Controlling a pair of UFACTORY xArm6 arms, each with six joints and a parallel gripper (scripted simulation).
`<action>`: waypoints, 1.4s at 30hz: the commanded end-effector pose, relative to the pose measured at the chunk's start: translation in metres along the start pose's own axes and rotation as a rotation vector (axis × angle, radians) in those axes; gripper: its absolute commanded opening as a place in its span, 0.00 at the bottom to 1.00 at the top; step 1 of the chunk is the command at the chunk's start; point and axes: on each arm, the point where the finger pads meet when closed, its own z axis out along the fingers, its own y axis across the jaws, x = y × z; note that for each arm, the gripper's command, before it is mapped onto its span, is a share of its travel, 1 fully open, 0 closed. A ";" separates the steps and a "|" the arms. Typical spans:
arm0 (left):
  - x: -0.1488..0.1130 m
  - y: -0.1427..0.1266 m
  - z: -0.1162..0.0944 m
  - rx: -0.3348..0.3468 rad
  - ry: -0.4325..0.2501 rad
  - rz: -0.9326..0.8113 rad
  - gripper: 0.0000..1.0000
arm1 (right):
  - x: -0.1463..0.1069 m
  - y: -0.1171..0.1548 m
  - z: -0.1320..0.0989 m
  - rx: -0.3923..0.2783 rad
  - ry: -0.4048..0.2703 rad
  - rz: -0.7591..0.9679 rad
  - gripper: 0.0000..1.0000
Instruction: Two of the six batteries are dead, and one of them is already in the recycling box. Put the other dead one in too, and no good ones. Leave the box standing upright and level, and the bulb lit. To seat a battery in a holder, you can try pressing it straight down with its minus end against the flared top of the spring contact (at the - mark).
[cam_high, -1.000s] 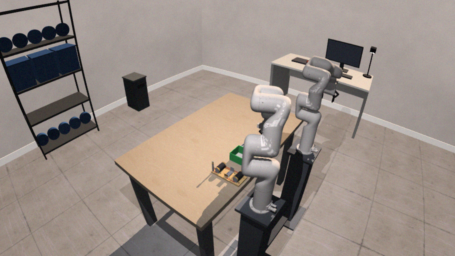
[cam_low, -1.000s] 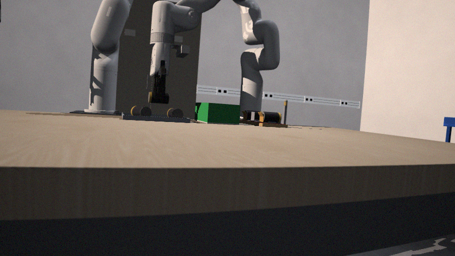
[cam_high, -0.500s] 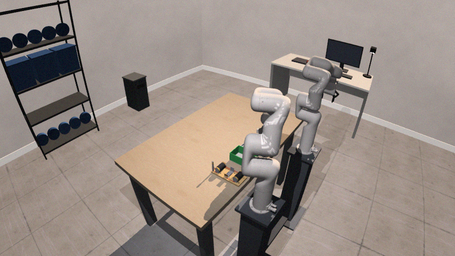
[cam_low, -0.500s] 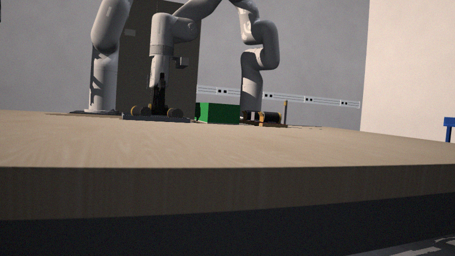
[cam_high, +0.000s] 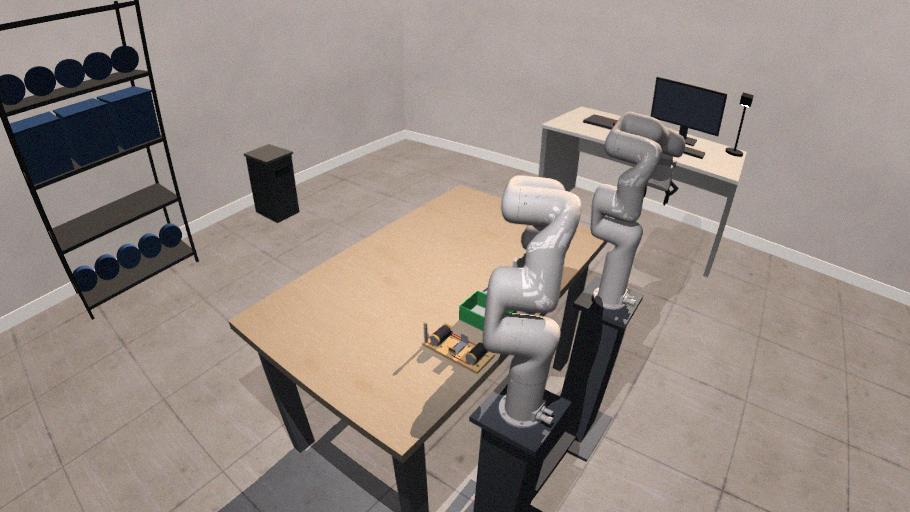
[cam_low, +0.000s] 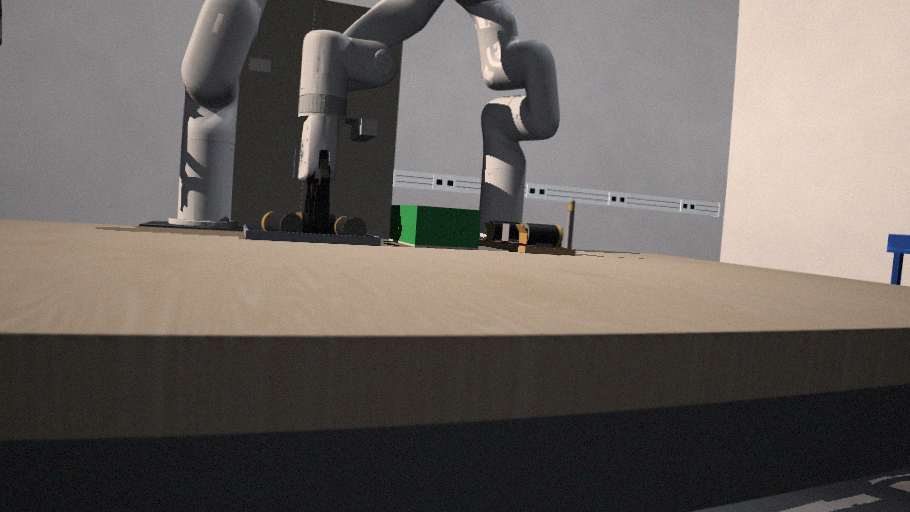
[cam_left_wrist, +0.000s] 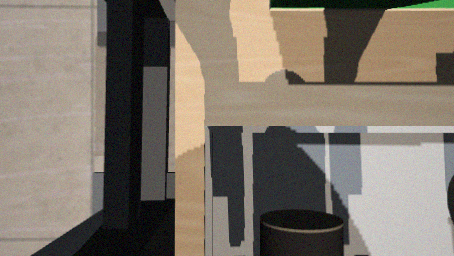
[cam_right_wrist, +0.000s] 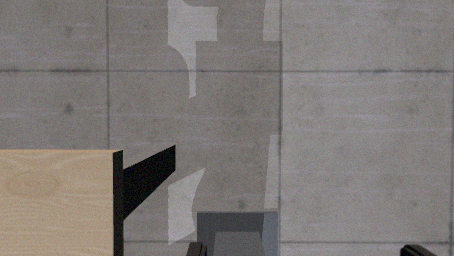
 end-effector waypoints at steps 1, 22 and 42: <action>-0.005 0.002 -0.005 -0.005 -0.016 -0.003 0.51 | 0.003 0.000 -0.006 -0.004 0.018 -0.009 1.00; -0.005 0.002 -0.006 -0.005 -0.016 -0.003 0.51 | 0.003 0.000 -0.006 -0.004 0.018 -0.009 1.00; -0.005 0.001 -0.067 -0.005 -0.017 -0.002 0.51 | 0.003 0.000 -0.006 -0.004 0.018 -0.009 1.00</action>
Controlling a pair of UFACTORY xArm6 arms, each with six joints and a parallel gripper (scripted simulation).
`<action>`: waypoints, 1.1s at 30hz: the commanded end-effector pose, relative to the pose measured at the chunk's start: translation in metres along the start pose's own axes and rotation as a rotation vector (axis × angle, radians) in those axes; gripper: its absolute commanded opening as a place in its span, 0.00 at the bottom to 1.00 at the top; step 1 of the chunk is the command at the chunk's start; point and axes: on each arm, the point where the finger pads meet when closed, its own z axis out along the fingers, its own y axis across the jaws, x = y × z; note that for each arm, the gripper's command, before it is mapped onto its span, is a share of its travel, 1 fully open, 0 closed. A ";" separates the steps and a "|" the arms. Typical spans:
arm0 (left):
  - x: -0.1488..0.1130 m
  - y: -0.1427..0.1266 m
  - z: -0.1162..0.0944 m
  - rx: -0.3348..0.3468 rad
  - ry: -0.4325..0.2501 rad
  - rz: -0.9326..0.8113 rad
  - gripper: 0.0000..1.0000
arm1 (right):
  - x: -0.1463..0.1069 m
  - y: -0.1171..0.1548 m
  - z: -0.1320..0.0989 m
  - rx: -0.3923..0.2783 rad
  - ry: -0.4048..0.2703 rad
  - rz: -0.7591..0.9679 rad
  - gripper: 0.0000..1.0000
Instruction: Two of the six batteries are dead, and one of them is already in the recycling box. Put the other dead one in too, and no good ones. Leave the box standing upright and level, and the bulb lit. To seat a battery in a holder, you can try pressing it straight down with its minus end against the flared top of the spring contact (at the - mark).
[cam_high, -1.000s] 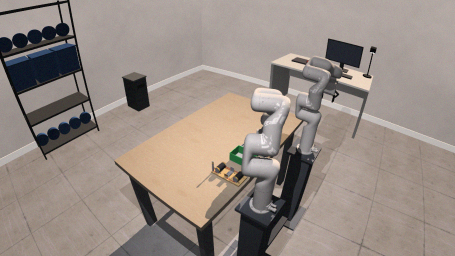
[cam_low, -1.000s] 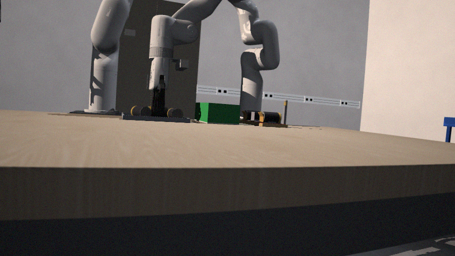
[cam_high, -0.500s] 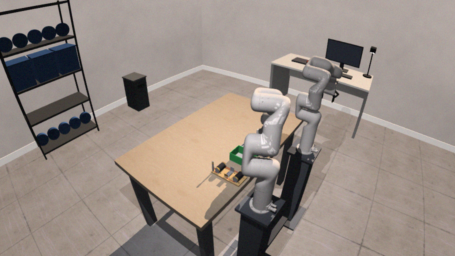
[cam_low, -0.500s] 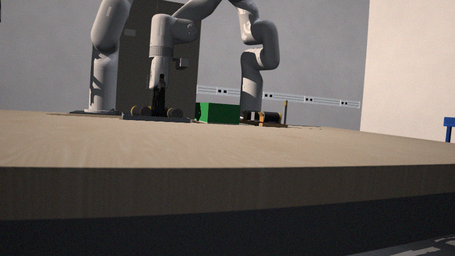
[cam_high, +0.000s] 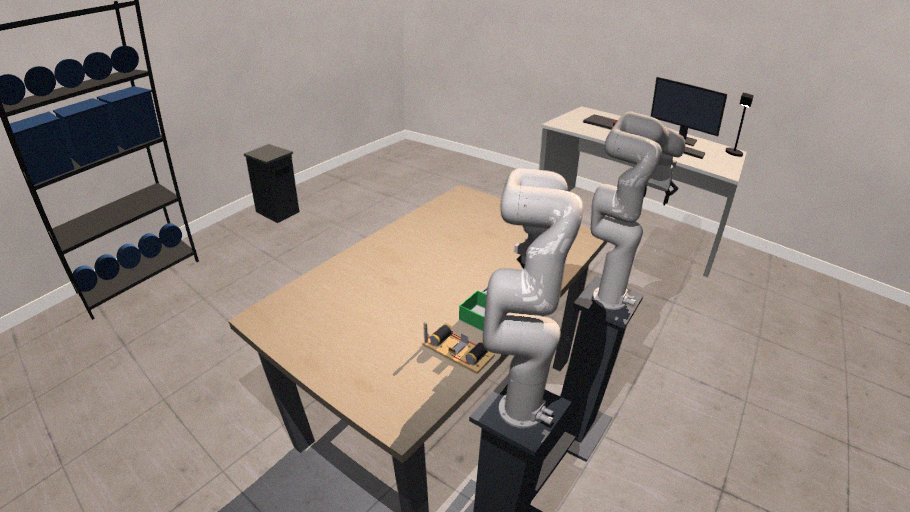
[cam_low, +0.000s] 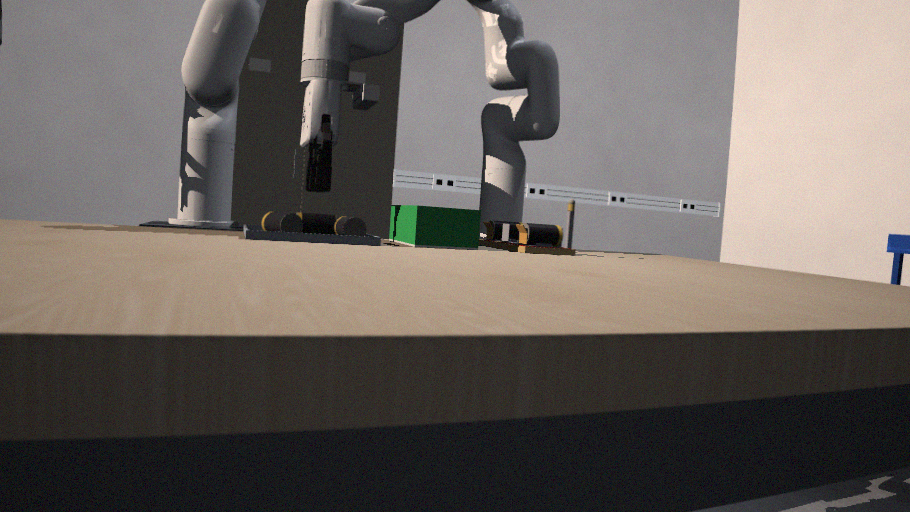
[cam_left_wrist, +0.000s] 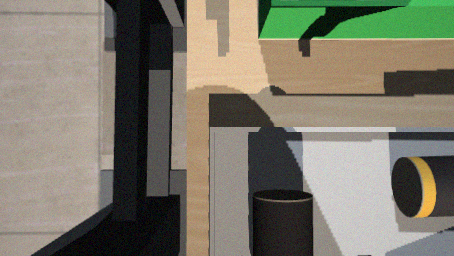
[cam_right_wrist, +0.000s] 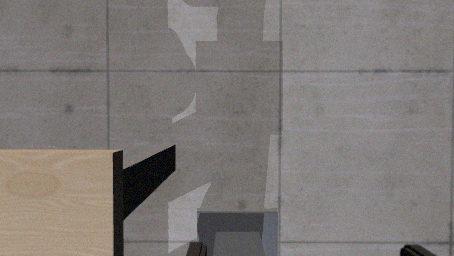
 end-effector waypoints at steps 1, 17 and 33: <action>-0.005 0.001 -0.014 -0.005 -0.016 -0.002 0.51 | 0.003 0.000 -0.006 -0.004 0.018 -0.009 1.00; -0.004 0.001 -0.070 -0.004 -0.017 0.002 0.51 | 0.003 0.000 -0.006 -0.004 0.018 -0.009 1.00; 0.027 0.090 -0.074 -0.007 -0.016 -0.002 0.51 | 0.003 0.000 -0.006 -0.004 0.018 -0.009 1.00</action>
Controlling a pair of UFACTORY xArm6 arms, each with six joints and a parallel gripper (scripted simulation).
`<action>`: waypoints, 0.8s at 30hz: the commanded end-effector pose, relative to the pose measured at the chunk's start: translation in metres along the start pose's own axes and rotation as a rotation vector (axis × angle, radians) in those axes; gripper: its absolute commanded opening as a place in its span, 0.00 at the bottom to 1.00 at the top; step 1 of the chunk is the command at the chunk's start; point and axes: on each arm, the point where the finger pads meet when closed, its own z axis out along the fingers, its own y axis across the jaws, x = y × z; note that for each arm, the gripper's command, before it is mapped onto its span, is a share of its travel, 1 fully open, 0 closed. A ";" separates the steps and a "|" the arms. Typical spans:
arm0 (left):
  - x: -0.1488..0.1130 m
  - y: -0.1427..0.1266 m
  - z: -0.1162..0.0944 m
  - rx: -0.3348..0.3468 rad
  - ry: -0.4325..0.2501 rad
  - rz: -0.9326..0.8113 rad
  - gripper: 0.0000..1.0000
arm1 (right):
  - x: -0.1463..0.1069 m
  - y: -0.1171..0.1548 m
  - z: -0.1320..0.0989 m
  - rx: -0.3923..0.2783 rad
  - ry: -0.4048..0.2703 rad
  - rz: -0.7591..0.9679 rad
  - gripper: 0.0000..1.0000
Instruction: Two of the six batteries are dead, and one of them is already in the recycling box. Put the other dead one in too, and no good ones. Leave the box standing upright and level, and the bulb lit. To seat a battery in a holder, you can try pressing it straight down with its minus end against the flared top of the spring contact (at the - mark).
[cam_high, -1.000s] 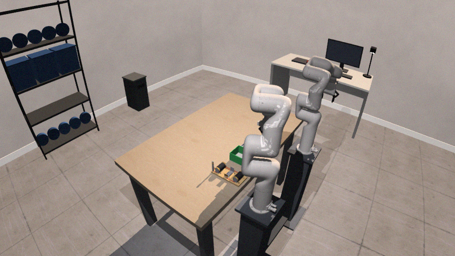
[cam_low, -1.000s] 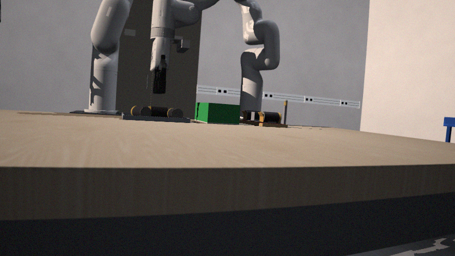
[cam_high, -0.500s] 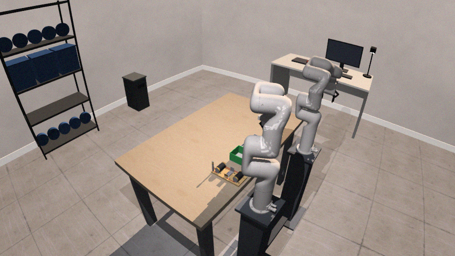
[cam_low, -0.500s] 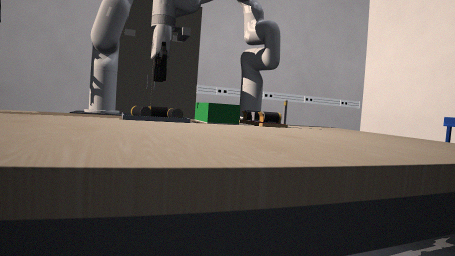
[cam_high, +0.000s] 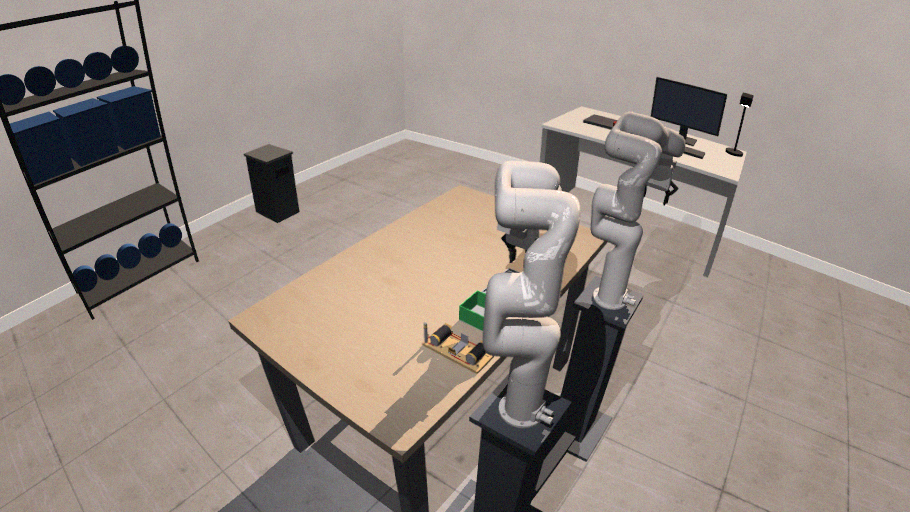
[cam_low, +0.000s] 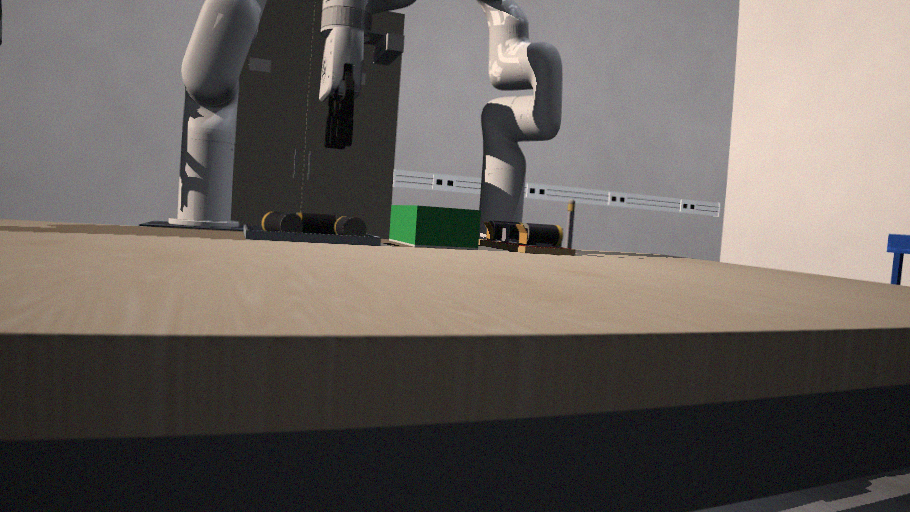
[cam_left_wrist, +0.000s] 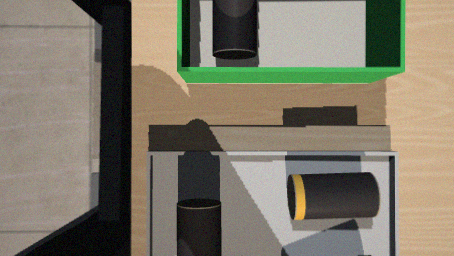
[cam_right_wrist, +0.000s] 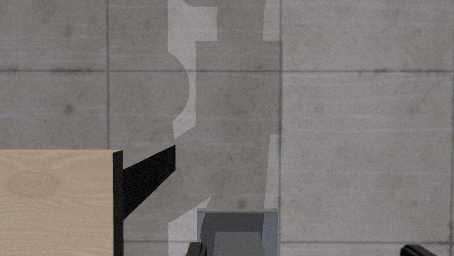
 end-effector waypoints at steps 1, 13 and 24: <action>0.011 0.045 -0.006 -0.010 -0.013 -0.001 0.51 | 0.003 0.000 -0.006 -0.004 0.018 -0.009 1.00; 0.013 0.053 -0.006 -0.010 -0.012 0.004 0.51 | 0.003 0.000 -0.006 -0.004 0.018 -0.009 1.00; 0.013 0.053 -0.006 -0.011 -0.012 0.106 0.51 | 0.003 0.000 -0.006 -0.004 0.018 -0.009 1.00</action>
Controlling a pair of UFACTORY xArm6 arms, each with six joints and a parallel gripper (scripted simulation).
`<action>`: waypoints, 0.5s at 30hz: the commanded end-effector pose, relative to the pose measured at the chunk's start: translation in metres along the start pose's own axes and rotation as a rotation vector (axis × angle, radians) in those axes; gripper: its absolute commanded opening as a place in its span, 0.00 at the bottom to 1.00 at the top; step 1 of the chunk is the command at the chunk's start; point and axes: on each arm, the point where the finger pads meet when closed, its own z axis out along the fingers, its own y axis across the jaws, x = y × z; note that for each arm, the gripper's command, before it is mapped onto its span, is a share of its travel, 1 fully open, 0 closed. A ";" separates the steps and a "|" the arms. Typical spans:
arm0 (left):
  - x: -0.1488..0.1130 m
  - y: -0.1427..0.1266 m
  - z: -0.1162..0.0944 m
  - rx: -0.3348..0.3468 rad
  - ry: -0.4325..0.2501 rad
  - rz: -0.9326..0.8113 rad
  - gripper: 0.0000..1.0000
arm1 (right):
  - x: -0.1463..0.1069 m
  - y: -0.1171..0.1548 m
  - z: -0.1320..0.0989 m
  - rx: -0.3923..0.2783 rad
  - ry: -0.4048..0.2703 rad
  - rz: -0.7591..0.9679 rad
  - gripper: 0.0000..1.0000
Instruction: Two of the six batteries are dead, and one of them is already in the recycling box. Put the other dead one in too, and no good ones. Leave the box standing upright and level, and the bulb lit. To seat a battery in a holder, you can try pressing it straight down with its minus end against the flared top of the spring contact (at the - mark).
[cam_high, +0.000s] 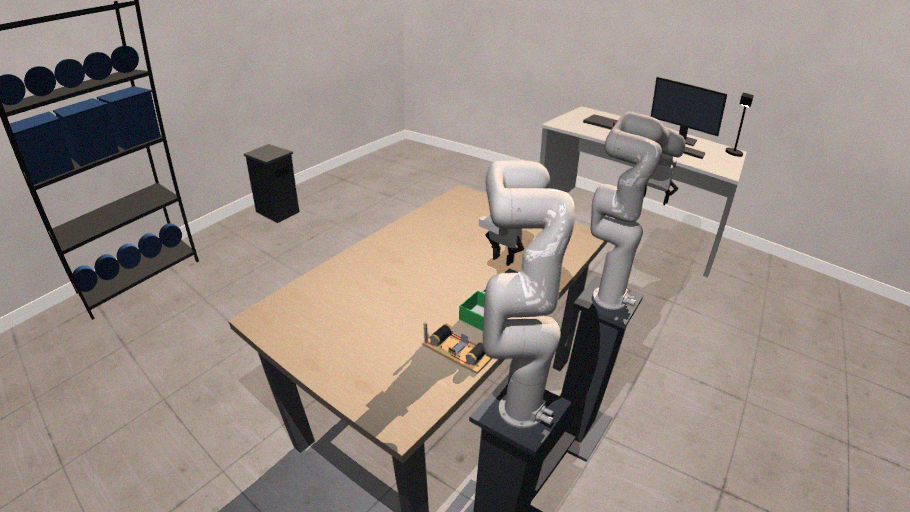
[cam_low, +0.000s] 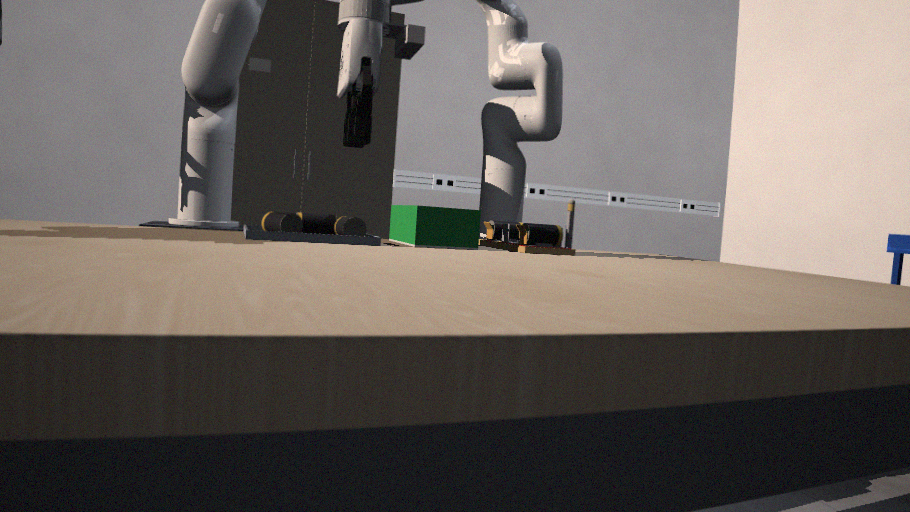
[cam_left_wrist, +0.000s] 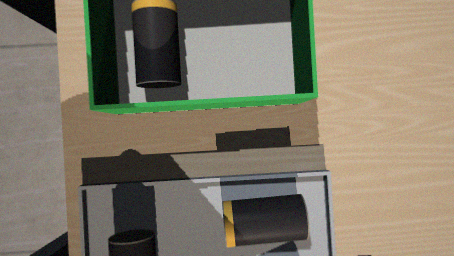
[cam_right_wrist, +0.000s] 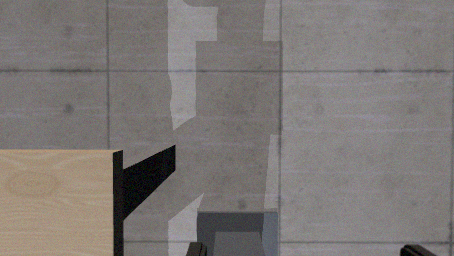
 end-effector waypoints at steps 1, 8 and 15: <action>-0.004 0.001 -0.006 -0.009 -0.015 0.067 0.51 | 0.003 0.000 -0.006 -0.004 0.018 -0.009 1.00; -0.004 0.001 -0.006 -0.010 -0.015 0.196 0.51 | 0.003 0.000 -0.006 -0.004 0.018 -0.009 1.00; -0.004 0.001 -0.006 -0.012 -0.013 0.441 0.51 | 0.003 0.000 -0.006 -0.004 0.018 -0.009 1.00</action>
